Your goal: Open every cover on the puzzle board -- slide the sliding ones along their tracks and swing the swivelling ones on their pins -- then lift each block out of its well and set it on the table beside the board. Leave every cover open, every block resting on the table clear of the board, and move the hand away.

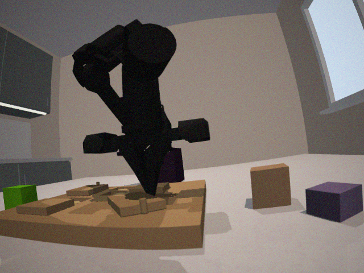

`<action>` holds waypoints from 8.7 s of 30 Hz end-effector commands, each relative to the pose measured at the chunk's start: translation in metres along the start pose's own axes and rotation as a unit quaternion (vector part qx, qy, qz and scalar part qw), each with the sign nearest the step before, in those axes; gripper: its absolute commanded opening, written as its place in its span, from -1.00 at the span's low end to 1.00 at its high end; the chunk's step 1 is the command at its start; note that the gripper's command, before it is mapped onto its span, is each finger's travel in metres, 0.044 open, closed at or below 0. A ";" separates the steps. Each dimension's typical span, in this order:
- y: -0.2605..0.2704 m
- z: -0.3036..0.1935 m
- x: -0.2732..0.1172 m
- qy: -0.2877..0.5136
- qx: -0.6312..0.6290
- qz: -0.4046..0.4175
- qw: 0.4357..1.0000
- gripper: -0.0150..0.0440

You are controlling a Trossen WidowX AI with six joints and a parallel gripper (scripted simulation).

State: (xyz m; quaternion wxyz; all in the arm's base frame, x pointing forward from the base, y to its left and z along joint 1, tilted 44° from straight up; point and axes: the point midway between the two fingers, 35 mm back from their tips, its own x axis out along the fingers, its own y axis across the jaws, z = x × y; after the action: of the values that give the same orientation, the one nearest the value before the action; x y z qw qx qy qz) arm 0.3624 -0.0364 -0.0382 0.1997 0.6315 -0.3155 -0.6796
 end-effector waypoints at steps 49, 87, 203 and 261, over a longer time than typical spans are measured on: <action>0.051 -0.027 0.002 -0.001 0.000 0.004 1.000 -0.49; 0.062 -0.047 -0.021 -0.001 0.000 0.003 1.000 -0.49; 0.101 0.124 0.000 0.004 0.970 0.006 0.244 -0.49; 0.101 0.133 0.008 0.004 0.970 0.006 0.242 -0.49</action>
State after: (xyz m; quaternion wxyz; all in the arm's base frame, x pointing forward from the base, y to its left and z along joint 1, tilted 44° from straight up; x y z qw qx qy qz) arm 0.2210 -0.0910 0.0265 -0.5622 0.3477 -0.7360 0.1458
